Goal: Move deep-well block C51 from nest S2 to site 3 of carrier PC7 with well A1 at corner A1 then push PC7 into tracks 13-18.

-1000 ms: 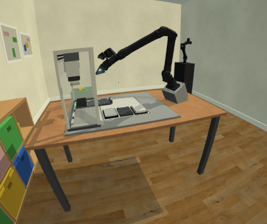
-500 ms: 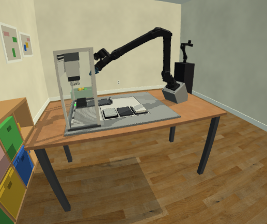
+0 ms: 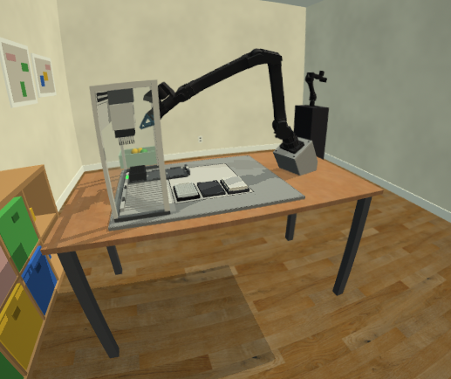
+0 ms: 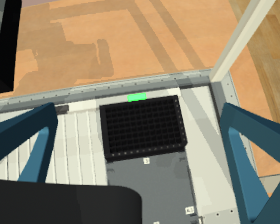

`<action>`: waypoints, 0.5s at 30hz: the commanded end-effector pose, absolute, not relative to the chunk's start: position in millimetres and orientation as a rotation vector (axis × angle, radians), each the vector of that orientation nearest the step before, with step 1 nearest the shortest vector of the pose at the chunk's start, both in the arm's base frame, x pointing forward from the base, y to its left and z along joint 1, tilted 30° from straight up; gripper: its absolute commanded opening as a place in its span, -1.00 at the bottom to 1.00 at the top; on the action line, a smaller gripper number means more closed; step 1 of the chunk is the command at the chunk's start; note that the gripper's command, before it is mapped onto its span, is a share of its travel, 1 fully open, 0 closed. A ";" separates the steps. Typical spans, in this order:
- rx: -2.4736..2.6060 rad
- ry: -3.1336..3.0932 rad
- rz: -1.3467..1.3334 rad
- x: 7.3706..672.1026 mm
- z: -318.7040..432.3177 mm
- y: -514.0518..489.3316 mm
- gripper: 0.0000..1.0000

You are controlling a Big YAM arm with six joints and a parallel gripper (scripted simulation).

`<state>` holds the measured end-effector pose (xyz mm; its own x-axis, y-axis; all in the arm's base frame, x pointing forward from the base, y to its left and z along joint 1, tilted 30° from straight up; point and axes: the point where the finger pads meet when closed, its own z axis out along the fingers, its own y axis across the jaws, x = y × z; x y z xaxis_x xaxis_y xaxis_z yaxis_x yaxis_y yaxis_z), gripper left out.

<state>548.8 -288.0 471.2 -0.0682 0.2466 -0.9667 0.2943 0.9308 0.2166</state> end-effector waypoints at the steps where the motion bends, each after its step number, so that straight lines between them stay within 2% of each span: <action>1: 0.396 1.597 -0.048 560.9 516.7 -287.1 1.00; 6: 0.407 1.588 -0.063 567.7 525.2 -298.9 1.00; 7: 0.380 1.534 -0.078 552.5 556.0 -289.7 1.00; 15: 0.378 1.534 -0.077 552.6 556.2 -289.4 1.00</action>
